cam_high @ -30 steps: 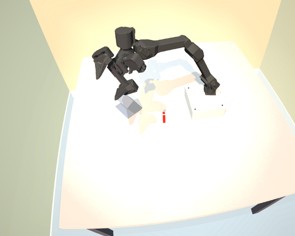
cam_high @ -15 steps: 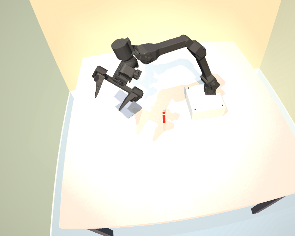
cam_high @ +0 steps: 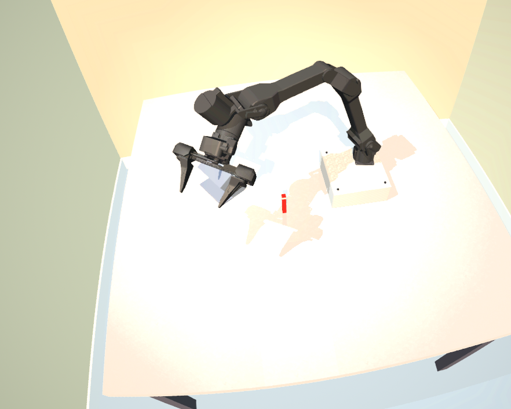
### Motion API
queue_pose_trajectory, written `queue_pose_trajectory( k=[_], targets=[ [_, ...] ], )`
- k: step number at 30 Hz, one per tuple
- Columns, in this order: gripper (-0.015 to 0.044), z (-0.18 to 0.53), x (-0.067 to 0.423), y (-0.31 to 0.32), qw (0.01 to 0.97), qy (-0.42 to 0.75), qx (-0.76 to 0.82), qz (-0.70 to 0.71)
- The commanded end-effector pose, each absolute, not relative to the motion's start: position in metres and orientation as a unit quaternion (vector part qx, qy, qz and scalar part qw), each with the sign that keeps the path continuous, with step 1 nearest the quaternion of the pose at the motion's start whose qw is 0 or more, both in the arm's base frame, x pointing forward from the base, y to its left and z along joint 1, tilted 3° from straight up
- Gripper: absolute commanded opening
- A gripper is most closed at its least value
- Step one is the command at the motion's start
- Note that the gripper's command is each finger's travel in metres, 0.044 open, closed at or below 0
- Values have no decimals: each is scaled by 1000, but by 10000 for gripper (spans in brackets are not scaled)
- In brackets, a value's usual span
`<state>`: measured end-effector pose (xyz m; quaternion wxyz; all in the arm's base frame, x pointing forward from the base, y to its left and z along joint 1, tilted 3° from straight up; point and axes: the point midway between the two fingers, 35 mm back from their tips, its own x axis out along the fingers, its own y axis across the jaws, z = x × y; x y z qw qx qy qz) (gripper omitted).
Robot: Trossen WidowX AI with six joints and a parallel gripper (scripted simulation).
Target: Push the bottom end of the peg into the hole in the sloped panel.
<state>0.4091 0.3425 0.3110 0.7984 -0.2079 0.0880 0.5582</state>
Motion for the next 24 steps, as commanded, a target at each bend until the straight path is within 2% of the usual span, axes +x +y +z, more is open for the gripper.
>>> queue_pose_trajectory(
  k=[1,24],
  targets=[
    [440,293,404,334,807,146,-185,541],
    [440,177,357,274,801,445,-86,391]
  ],
)
